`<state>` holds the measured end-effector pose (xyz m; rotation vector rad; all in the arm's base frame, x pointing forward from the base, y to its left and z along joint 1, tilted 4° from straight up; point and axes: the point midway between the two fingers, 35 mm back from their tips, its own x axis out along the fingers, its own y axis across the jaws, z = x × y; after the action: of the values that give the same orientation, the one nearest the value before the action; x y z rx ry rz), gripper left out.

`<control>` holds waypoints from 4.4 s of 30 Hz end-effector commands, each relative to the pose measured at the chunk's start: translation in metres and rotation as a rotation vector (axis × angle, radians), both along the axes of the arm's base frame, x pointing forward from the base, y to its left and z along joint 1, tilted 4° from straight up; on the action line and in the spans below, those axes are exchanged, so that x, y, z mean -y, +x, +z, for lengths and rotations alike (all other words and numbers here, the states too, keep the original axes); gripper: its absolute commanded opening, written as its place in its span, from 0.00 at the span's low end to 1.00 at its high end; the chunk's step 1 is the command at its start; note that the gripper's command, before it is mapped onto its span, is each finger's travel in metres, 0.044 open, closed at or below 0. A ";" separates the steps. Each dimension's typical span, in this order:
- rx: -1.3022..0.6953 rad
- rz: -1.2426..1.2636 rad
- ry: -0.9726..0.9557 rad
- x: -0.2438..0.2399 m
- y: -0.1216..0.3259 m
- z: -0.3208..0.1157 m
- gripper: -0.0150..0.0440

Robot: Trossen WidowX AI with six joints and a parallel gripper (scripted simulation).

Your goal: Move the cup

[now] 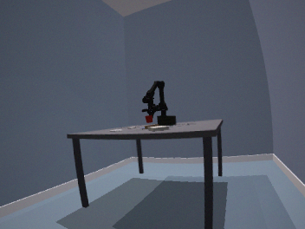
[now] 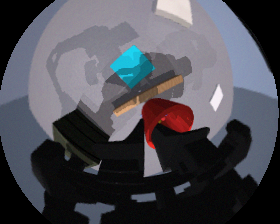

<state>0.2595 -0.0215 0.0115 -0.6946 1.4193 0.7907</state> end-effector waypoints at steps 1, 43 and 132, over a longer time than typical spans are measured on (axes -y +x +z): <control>0.002 0.000 0.005 -0.010 0.003 0.002 0.25; 0.004 0.000 0.012 -0.094 0.020 0.010 0.25; 0.006 0.001 0.013 -0.114 0.026 -0.006 0.47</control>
<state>0.2833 0.0921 -0.0021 -0.6868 1.4128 0.7956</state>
